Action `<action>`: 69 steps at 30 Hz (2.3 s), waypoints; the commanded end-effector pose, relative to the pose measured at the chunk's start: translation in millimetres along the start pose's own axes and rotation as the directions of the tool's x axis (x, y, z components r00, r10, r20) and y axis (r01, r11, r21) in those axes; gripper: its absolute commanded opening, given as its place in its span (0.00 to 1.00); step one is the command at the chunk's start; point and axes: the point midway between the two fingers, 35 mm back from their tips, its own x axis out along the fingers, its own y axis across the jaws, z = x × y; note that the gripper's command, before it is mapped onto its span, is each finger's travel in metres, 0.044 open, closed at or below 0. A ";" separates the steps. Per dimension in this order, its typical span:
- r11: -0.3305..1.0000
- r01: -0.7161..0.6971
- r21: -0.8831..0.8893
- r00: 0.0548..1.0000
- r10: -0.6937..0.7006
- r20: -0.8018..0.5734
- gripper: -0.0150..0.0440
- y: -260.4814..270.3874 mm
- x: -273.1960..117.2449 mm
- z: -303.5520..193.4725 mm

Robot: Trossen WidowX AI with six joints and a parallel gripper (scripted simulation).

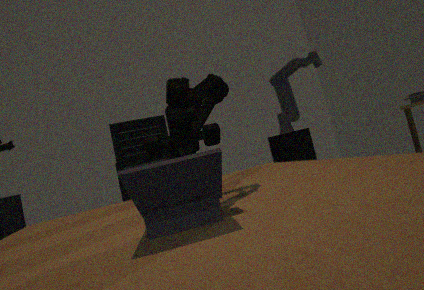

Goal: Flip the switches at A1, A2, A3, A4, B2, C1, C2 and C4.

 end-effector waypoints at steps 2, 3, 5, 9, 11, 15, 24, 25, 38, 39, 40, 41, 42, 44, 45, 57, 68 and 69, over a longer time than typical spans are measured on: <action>1.000 0.004 0.010 1.000 -0.004 -0.004 0.25 -1.8 7.1 -1.3; 1.000 0.004 0.010 1.000 -0.004 -0.004 0.25 -1.8 8.8 -1.2; 1.000 0.004 0.010 1.000 -0.004 -0.004 0.25 -1.8 12.1 -1.1; 1.000 0.003 0.010 1.000 -0.003 -0.004 0.25 -1.8 14.6 -1.1; 1.000 0.003 0.010 1.000 -0.003 -0.004 0.25 -1.8 14.6 -1.1; 1.000 0.003 0.010 1.000 -0.003 -0.004 0.25 -1.8 14.6 -1.1; 1.000 0.003 0.010 1.000 -0.003 -0.004 0.25 -1.8 14.6 -1.1; 1.000 0.003 0.010 1.000 -0.003 -0.004 0.25 -1.8 14.6 -1.1; 1.000 0.003 0.010 1.000 -0.003 -0.004 0.25 -1.8 15.7 -1.1; 1.000 0.003 0.010 1.000 -0.003 -0.004 0.25 -1.8 15.8 -1.1; 1.000 0.003 0.010 1.000 -0.003 -0.004 0.25 -1.8 15.9 -1.1; 1.000 0.003 0.010 1.000 -0.003 -0.004 0.25 -1.8 16.1 -1.1; 1.000 0.003 0.010 1.000 -0.003 -0.004 0.25 -1.8 16.2 -1.1; 1.000 0.003 0.010 1.000 -0.003 -0.004 0.25 -1.8 16.5 -1.1; 1.000 0.003 0.010 1.000 -0.003 -0.004 0.25 -1.8 16.6 -1.1; 1.000 0.003 0.010 1.000 -0.003 -0.004 0.25 -1.8 18.2 -1.1; 1.000 0.003 0.010 1.000 -0.003 -0.004 0.25 -1.7 19.7 -1.0; 1.000 0.003 0.010 1.000 -0.003 -0.004 0.25 -1.7 19.8 -1.0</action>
